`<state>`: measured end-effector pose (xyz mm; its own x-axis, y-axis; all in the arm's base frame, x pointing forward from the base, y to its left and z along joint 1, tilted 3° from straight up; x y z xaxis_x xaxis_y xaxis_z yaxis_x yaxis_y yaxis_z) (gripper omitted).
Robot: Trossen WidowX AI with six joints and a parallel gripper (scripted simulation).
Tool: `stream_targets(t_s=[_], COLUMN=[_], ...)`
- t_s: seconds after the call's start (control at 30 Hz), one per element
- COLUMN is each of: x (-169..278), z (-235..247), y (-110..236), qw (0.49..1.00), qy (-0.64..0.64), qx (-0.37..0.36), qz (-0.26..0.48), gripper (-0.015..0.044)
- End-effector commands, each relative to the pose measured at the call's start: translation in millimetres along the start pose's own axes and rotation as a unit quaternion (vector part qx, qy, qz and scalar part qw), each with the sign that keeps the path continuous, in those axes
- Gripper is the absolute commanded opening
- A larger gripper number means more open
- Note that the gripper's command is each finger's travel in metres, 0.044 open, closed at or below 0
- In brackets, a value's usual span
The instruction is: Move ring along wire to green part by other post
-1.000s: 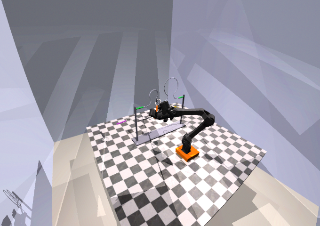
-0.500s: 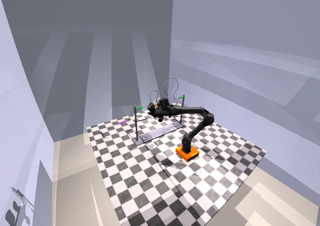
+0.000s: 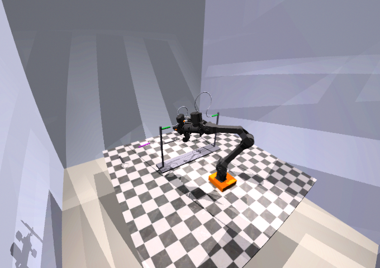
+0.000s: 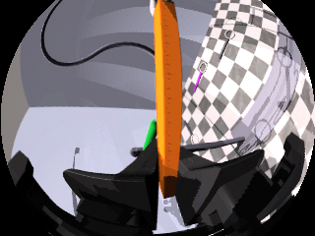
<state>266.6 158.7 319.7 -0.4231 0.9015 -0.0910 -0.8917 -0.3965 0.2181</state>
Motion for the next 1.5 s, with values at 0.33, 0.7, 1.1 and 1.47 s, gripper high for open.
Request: stream_targets(t_s=[0.33,0.7,1.1,1.47], x=[-2.0,-9.8,-16.0,-15.2], z=[44.5,68.3,79.2,76.4], y=[10.2,19.1,24.7,23.7], qw=[0.986,0.968,0.965,0.982], qy=[-0.143,-0.216,-0.225,-0.161], qx=[-0.08,-0.12,-0.125,-0.09], qz=[0.03,0.044,0.046,0.033], gripper=[-0.015,-0.015,-0.015,-0.015])
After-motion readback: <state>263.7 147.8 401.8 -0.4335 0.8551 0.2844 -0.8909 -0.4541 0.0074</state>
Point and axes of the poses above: the point midway between the two fingers, 35 mm back from their tips, its own y axis back along the fingers, its own z axis across the jaws, x = y × z, the point moved 4 cm from there along y, back along the fingers, and after that the axes turned 7 degrees about -y, right-handed, at the moved point
